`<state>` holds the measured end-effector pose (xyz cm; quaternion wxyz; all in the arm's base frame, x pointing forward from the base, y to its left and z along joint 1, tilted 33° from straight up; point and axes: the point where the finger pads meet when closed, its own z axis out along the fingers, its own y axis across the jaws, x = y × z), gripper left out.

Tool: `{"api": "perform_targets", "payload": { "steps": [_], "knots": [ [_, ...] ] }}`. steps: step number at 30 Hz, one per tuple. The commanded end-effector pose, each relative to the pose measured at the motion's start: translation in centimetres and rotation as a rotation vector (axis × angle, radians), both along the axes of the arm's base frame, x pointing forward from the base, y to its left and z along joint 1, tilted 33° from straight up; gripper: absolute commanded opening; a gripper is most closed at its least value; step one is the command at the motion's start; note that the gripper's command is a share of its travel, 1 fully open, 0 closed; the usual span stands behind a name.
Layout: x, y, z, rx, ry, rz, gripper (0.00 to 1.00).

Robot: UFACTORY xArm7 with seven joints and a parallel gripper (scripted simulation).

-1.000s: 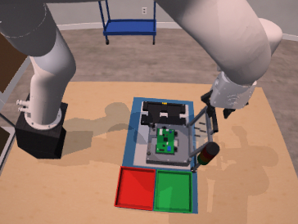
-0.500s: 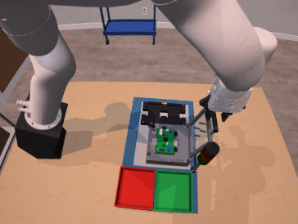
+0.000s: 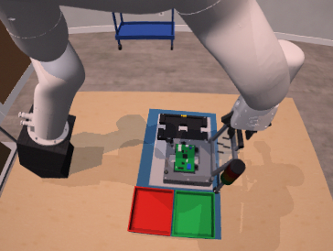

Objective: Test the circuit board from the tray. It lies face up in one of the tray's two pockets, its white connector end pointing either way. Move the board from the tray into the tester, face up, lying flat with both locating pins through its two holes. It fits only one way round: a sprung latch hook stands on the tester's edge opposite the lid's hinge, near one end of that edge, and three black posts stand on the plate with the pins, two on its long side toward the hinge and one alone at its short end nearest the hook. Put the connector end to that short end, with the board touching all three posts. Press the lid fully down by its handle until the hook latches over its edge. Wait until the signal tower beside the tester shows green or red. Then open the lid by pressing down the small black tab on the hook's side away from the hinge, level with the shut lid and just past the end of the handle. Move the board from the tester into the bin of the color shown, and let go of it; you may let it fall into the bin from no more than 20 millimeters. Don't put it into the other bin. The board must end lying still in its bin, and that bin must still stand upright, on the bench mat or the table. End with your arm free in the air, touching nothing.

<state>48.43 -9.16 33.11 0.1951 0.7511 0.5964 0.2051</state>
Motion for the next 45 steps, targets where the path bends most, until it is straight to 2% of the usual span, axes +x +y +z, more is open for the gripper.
{"api": "perform_targets", "payload": {
  "steps": [1,2,45],
  "knots": [
    [0.10,-0.01,0.12,0.000,-0.004,0.000,0.51],
    [0.10,-0.01,0.12,0.000,-0.004,0.000,0.00],
    [0.10,-0.01,0.12,0.000,-0.004,0.000,0.00]
  ]
}}
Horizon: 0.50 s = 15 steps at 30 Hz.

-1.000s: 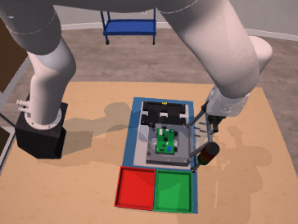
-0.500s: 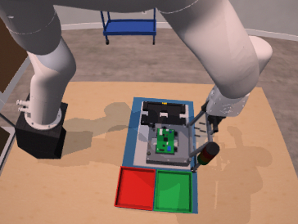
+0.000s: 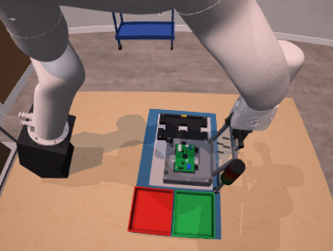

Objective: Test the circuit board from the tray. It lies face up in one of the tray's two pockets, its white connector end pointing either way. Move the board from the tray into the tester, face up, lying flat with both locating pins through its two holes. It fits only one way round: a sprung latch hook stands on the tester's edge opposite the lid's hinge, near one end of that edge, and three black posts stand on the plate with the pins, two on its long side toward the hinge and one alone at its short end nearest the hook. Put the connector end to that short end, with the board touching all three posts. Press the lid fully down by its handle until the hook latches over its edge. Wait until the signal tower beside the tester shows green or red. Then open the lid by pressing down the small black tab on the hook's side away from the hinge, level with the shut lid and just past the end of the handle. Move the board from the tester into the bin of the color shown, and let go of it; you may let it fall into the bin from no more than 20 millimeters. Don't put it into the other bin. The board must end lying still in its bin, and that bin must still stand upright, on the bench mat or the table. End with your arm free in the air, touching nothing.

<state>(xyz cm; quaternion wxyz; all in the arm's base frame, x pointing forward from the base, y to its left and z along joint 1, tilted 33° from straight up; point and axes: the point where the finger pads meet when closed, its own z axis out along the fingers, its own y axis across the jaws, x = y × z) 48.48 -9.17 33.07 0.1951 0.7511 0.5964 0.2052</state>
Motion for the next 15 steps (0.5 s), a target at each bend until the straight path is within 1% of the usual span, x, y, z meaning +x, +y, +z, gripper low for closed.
{"api": "perform_targets", "payload": {
  "steps": [1,15],
  "knots": [
    [0.05,-0.01,0.16,0.000,-0.003,0.000,0.00],
    [-0.48,0.11,-0.04,0.000,-0.003,0.000,0.00]
  ]
}}
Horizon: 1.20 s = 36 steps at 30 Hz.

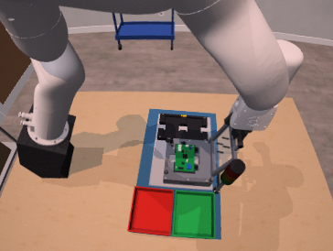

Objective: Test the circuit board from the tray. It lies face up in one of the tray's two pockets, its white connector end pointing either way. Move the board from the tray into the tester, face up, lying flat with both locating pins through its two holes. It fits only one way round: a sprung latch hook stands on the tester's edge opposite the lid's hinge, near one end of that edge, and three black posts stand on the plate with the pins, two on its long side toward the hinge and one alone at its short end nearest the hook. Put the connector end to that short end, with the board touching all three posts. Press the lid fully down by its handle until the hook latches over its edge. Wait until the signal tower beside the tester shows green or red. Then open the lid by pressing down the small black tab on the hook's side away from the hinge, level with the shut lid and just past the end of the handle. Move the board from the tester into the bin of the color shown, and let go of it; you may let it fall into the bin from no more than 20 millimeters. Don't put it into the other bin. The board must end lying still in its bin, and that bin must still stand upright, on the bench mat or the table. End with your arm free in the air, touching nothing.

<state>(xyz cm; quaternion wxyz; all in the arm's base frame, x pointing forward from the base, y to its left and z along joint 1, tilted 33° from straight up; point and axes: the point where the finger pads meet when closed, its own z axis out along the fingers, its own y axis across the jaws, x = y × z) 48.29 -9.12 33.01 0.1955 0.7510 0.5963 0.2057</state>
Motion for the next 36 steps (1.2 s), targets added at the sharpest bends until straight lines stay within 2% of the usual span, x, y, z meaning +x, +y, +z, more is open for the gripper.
{"api": "perform_targets", "payload": {
  "steps": [1,20,36],
  "knots": [
    [-0.4,0.1,0.0,0.000,-0.002,0.000,0.00],
    [-3.0,0.7,-1.2,0.000,-0.002,0.000,0.00],
    [-7.5,1.9,-4.9,0.000,-0.002,0.000,0.00]
  ]
}}
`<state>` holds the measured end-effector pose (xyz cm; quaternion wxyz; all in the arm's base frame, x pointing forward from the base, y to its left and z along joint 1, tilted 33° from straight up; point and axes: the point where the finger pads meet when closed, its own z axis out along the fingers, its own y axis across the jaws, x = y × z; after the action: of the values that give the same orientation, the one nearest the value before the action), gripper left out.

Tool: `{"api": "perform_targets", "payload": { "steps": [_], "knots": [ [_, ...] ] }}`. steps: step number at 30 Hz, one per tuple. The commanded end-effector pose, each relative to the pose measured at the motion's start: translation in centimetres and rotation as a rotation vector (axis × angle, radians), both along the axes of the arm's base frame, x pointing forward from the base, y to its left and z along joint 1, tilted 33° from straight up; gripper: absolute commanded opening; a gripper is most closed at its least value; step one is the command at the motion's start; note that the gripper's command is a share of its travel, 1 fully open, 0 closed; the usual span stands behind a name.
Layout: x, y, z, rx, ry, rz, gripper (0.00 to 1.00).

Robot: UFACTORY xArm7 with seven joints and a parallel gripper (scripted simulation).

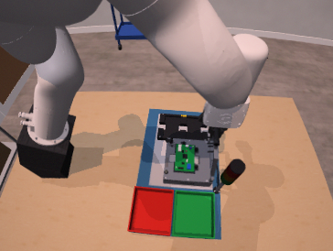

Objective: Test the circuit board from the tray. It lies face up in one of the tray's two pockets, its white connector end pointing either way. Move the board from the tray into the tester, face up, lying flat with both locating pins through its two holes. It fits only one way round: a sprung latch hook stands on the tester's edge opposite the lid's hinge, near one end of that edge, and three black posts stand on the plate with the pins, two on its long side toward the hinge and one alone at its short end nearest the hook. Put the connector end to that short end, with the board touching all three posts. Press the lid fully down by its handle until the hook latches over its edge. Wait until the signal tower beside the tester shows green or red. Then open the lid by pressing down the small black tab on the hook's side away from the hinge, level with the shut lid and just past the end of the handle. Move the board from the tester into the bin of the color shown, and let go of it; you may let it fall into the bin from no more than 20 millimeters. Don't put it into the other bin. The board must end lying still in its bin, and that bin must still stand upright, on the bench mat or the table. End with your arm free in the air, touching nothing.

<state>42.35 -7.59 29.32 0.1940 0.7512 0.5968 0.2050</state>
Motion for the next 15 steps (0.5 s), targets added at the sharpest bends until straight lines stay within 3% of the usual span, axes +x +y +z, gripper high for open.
{"api": "perform_targets", "payload": {
  "steps": [1,8,15],
  "knots": [
    [-1.5,0.4,-1.2,-0.001,-0.005,-0.001,0.00],
    [-3.8,1.1,-4.5,-0.001,-0.005,-0.001,0.00],
    [-5.5,1.9,-8.9,-0.001,-0.005,-0.001,0.00]
  ]
}}
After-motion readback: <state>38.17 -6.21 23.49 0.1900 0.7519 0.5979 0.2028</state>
